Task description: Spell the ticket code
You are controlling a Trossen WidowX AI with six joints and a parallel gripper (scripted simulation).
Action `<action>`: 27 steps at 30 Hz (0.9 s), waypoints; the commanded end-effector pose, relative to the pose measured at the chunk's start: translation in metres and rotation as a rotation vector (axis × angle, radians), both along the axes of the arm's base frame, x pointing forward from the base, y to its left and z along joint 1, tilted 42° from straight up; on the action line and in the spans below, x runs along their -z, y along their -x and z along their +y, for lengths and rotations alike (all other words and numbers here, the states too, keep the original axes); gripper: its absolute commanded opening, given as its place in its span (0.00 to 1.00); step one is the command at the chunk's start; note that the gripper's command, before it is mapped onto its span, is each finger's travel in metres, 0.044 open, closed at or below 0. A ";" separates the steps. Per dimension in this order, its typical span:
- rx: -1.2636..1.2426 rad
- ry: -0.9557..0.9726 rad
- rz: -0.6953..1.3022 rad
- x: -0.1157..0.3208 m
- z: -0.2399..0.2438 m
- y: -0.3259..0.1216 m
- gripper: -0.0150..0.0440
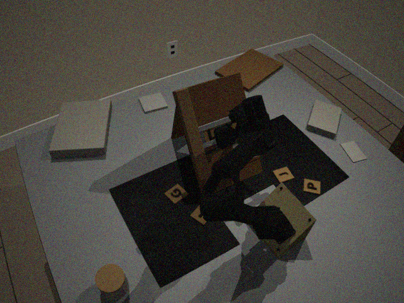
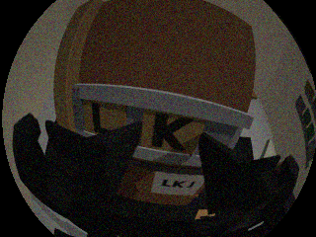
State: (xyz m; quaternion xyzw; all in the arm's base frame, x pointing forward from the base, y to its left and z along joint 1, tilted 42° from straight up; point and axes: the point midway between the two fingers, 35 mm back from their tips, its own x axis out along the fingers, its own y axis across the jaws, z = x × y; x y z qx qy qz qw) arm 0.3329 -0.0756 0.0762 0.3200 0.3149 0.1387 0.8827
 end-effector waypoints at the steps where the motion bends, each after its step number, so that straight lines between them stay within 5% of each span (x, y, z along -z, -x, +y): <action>1: 0.000 -0.005 0.008 0.000 0.003 0.001 0.25; 11: 0.000 -0.005 0.008 -0.004 0.007 0.001 0.25; 22: 0.000 -0.004 0.008 -0.006 0.003 0.003 0.74; 27: 0.000 -0.005 0.009 -0.010 0.000 0.009 0.75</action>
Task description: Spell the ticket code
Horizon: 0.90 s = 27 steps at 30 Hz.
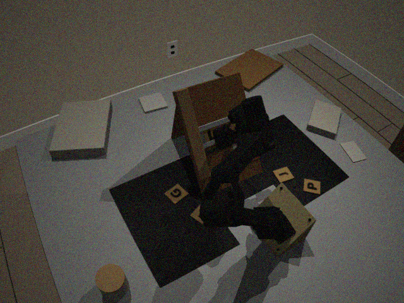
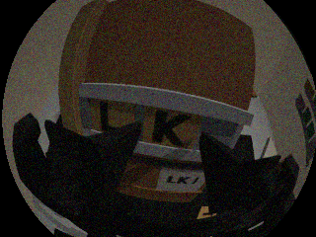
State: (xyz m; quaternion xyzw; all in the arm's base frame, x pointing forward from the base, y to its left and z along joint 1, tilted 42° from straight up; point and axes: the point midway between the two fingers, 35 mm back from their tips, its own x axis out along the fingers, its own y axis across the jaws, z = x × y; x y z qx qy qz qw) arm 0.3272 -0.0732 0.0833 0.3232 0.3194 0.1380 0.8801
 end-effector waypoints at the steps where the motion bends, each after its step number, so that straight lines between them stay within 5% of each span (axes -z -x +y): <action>1: 0.001 0.001 -0.002 -0.003 -0.003 0.005 0.75; 27: 0.001 0.002 -0.001 -0.013 -0.016 0.021 0.75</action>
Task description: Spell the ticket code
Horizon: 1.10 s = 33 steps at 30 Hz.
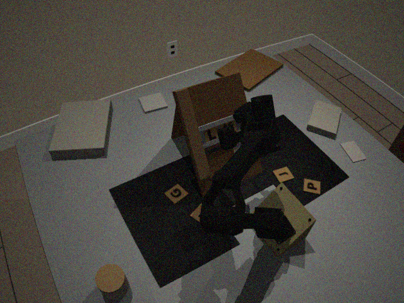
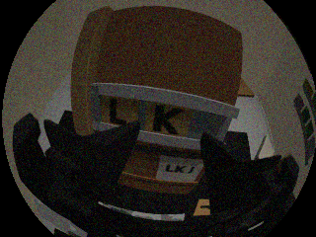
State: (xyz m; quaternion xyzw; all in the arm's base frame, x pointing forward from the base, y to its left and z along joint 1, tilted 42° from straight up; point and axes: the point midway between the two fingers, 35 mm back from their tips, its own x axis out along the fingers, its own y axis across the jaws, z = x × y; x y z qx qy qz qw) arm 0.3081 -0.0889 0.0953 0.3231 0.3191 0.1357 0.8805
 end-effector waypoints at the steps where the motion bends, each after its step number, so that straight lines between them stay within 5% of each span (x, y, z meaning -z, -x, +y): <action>1: -0.004 0.000 -0.002 -0.002 -0.001 0.003 0.75; 10: -0.004 0.000 -0.001 -0.006 -0.003 0.009 0.75; 21: 0.000 0.000 0.001 -0.004 -0.003 0.007 0.26; 33: -0.035 0.014 0.077 0.000 -0.011 -0.003 0.25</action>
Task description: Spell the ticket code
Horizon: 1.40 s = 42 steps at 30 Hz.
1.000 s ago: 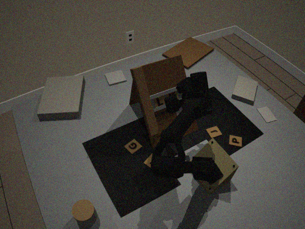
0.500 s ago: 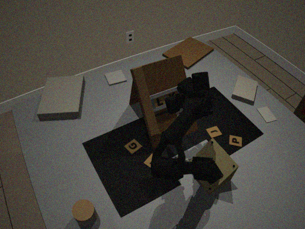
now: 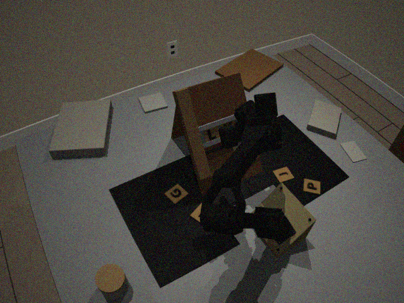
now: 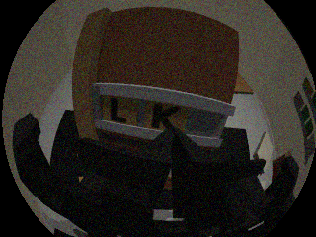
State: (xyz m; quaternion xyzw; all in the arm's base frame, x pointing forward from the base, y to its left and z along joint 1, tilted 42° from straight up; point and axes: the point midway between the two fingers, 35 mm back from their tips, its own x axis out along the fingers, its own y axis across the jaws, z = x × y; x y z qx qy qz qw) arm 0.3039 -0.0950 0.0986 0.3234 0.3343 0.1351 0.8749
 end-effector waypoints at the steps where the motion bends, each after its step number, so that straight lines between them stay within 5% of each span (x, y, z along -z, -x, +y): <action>1: -0.042 0.018 0.077 0.005 -0.008 -0.010 0.25; 16: -0.444 0.024 0.486 0.016 -0.023 -0.026 0.25; 42: -0.450 0.023 0.490 0.019 -0.021 -0.031 0.25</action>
